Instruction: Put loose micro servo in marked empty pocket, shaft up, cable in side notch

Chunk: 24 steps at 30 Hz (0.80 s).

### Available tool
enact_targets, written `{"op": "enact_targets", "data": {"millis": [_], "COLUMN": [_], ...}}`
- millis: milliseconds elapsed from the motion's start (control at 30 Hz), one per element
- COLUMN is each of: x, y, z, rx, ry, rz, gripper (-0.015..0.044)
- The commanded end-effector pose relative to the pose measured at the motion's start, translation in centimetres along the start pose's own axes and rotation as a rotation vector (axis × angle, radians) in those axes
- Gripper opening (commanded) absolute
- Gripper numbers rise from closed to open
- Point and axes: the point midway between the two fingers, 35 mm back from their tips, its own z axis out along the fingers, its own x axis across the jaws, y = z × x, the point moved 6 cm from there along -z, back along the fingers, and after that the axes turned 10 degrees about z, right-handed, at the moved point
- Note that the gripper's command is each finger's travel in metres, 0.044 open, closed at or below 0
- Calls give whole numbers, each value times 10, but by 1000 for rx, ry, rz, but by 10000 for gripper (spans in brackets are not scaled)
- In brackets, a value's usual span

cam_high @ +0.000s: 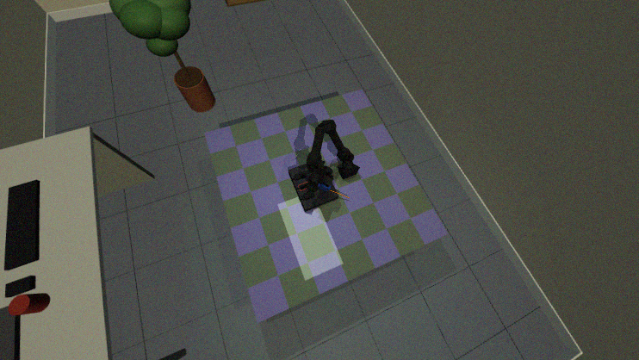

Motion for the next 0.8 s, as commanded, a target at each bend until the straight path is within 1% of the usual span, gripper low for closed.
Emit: {"op": "enact_targets", "data": {"millis": [0,233,467,700,767], "x": [14,37,37,38,38], "y": [18,42,42,38,38], "z": [-1,-4,-4,20,21], "rx": [69,178,181,182,182], "ry": [22,47,47,47,47], "rz": [-130,-317,-322,-321,-321], "gripper": [440,440,440,440,440]}}
